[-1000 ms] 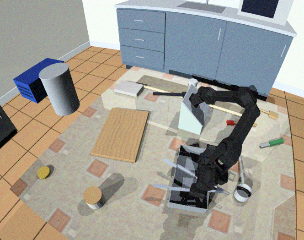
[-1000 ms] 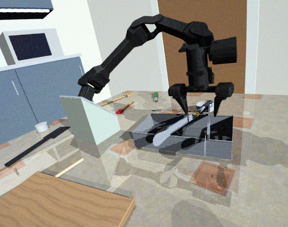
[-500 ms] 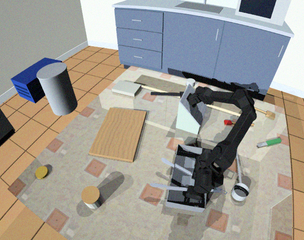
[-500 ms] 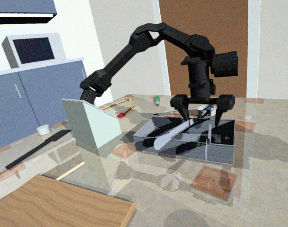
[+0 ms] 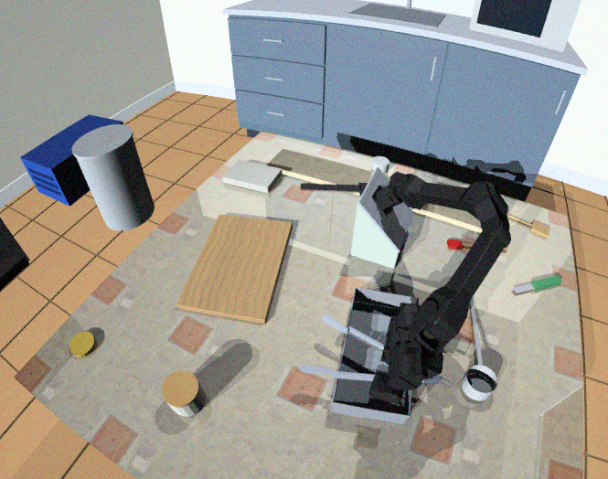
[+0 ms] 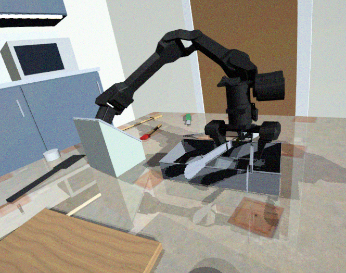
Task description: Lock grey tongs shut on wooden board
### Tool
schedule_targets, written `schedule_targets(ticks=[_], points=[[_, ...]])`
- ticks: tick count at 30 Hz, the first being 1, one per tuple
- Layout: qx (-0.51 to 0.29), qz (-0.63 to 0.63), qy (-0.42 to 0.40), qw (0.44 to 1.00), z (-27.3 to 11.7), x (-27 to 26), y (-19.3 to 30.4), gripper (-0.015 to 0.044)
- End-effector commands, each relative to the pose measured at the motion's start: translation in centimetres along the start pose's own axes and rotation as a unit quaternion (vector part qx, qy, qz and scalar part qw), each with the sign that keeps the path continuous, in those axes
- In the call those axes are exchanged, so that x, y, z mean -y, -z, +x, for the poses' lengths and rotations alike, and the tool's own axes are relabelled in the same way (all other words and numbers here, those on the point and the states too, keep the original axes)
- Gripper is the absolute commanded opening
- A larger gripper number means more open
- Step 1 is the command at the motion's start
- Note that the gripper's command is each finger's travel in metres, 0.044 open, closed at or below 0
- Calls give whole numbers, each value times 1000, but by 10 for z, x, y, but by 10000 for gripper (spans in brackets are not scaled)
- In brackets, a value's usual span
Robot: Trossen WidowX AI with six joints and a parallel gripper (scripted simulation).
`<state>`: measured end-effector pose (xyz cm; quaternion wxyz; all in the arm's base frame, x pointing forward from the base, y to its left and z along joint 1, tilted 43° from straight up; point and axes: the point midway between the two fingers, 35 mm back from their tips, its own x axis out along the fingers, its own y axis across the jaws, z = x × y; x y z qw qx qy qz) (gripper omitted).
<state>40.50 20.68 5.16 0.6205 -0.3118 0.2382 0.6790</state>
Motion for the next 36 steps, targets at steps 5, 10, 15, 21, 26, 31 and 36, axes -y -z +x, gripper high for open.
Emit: schedule_targets(ticks=[5,10,15,21,26,31,36], points=[[0,0,0,1000,0,0,0,348],[0,0,0,1000,0,0,0,315],[0,0,0,1000,0,0,0,281],[0,0,0,1000,0,0,0,241],[0,0,0,1000,0,0,0,208],[0,0,0,1000,0,0,0,175],[0,0,0,1000,0,0,0,141]])
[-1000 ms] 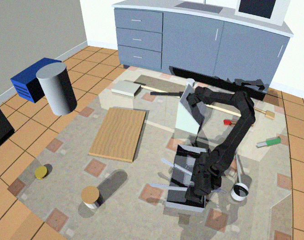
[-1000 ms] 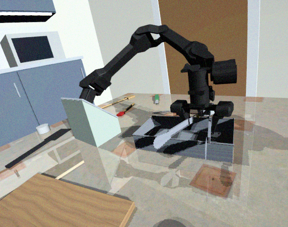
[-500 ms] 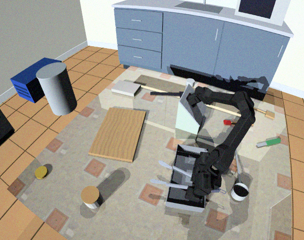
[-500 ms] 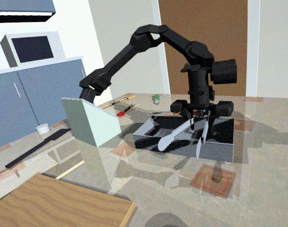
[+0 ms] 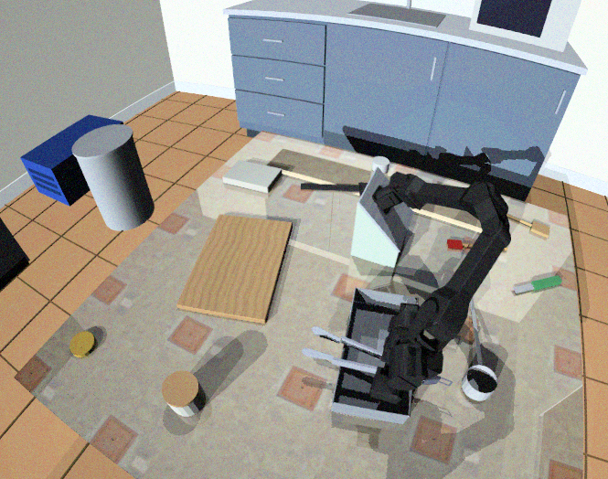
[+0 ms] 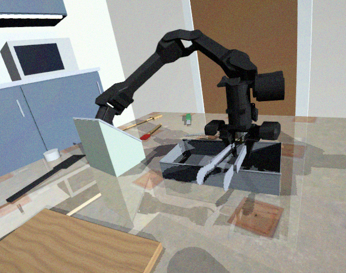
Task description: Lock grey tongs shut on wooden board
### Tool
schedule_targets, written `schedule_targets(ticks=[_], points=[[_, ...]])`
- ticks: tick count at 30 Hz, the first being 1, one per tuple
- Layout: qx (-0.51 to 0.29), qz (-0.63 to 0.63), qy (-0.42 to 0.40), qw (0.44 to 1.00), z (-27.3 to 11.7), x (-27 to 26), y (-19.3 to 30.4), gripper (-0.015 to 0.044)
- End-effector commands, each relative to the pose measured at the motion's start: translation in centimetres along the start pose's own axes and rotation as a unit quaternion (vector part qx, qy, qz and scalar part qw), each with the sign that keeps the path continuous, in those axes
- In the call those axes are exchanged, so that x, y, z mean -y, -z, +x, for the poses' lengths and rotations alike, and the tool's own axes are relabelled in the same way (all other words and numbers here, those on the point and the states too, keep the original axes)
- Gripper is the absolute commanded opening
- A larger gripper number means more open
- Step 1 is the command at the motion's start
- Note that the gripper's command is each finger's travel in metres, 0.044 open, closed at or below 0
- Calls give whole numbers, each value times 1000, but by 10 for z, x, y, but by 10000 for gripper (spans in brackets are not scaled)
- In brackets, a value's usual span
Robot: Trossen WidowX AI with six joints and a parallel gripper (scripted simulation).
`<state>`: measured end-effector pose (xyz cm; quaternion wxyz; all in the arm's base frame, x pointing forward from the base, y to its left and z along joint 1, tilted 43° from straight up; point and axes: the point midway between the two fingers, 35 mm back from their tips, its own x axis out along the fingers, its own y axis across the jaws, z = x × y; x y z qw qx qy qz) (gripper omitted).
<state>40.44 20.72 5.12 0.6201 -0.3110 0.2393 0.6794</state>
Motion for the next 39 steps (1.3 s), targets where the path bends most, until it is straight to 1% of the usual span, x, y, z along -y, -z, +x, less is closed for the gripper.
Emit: schedule_targets(ticks=[1,19,25,30,33,39], points=[[0,-1,1,1000,-1,1,0,135],[0,-1,1,1000,-1,1,0,15],[0,-1,1,1000,-1,1,0,-143],[0,-1,1,1000,-3,1,0,-150],[-3,-1,1,1000,-29,5,1,-150],[-6,1,1,1000,-118,1,0,-150]])
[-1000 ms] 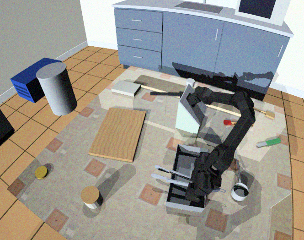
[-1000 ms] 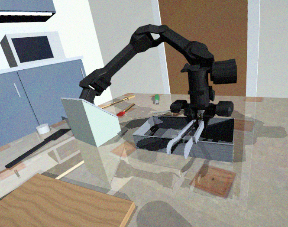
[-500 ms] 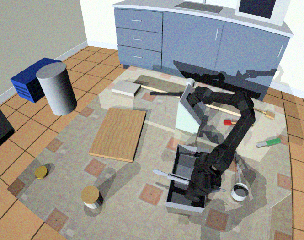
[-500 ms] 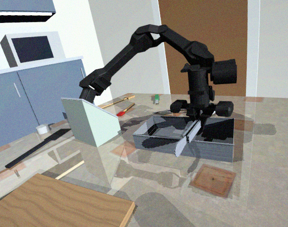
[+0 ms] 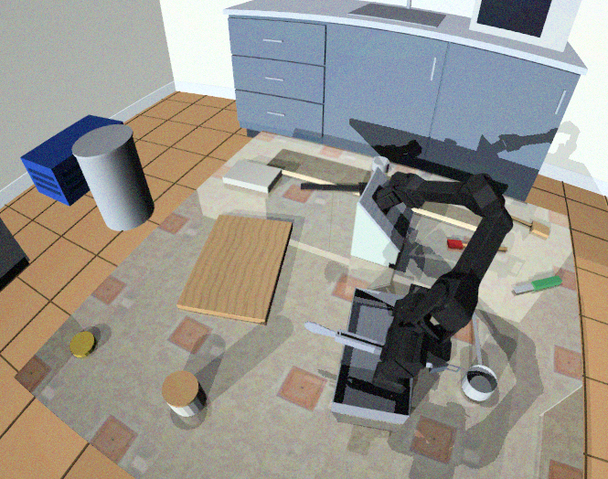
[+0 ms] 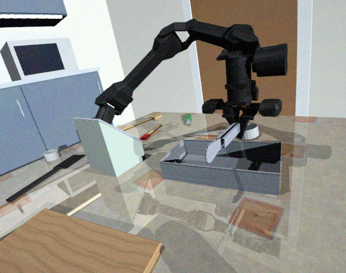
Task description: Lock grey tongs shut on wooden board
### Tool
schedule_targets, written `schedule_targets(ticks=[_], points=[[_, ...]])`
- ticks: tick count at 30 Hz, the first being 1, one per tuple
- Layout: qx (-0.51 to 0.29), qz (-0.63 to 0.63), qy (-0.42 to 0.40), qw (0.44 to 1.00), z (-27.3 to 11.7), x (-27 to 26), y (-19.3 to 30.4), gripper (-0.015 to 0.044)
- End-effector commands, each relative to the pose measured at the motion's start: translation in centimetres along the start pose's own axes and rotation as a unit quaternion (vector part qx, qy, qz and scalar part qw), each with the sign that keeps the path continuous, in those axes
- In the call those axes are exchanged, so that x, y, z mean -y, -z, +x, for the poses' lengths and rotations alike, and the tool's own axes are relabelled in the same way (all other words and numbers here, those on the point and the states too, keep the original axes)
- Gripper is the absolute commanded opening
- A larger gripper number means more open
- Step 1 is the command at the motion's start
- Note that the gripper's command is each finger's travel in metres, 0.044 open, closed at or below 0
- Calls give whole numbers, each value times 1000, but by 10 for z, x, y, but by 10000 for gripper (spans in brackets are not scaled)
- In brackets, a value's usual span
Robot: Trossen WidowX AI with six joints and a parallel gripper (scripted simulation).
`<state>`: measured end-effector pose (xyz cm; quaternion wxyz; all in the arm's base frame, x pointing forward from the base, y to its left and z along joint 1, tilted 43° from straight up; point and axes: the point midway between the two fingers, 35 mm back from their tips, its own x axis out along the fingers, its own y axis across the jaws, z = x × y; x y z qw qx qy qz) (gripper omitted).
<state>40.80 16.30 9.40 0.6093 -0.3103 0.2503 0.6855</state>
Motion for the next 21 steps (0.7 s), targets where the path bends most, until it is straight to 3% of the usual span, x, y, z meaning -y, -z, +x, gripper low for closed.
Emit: schedule_targets(ticks=[1,13,21], points=[[2,-2,16,1000,-64,-3,-1,-150],[0,-1,13,1000,-63,-3,0,-150],[-8,-58,14,998,-65,5,43,-150]])
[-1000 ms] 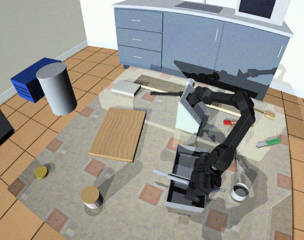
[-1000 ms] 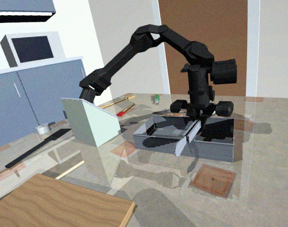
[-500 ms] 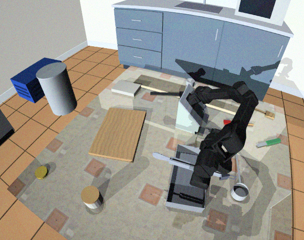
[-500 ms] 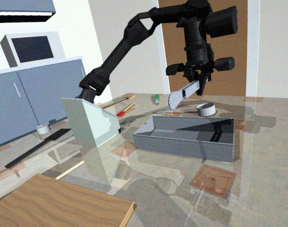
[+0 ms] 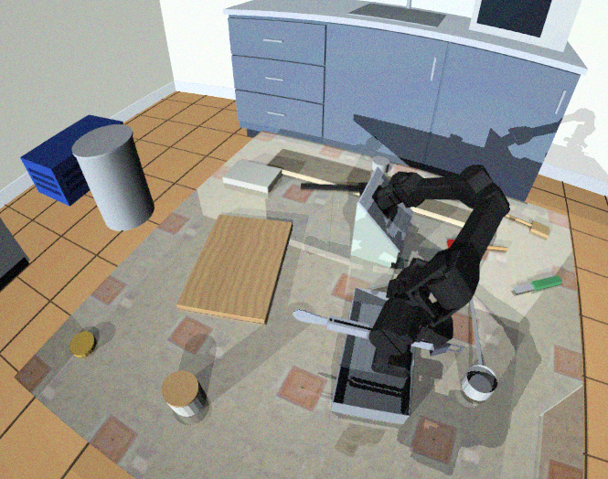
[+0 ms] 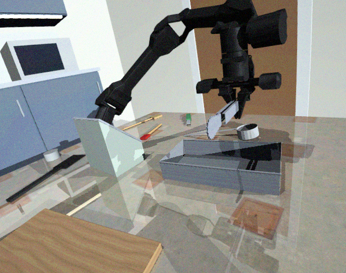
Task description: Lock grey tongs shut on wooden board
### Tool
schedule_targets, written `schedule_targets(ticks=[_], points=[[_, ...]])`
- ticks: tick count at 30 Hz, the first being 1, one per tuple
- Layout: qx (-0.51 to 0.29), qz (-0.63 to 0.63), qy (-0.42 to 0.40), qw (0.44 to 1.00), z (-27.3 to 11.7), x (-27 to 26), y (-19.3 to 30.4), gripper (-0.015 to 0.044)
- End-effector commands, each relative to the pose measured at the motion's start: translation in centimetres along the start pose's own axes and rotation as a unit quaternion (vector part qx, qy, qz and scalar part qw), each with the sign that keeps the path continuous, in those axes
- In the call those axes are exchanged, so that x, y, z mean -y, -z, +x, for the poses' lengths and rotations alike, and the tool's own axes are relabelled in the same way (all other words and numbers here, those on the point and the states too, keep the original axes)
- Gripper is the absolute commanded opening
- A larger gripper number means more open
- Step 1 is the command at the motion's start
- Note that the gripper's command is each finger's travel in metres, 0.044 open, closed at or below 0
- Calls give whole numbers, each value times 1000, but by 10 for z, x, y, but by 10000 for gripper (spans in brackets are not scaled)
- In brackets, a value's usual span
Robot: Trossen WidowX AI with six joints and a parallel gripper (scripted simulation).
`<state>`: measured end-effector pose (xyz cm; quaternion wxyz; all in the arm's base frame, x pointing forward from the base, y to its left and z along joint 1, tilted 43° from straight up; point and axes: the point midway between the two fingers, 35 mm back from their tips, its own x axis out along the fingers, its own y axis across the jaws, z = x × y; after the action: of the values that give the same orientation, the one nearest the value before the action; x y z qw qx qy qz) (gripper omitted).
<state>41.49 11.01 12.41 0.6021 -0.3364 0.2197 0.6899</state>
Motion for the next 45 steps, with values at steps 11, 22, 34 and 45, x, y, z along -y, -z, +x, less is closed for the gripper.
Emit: schedule_targets(ticks=[11,22,34,45], points=[[-15,-120,5,993,-10,0,105,-150],[-14,-228,3,974,-11,-16,180,-150],[-8,-329,5,944,-9,-43,247,-150],[-9,-266,5,964,-10,-46,253,-150]])
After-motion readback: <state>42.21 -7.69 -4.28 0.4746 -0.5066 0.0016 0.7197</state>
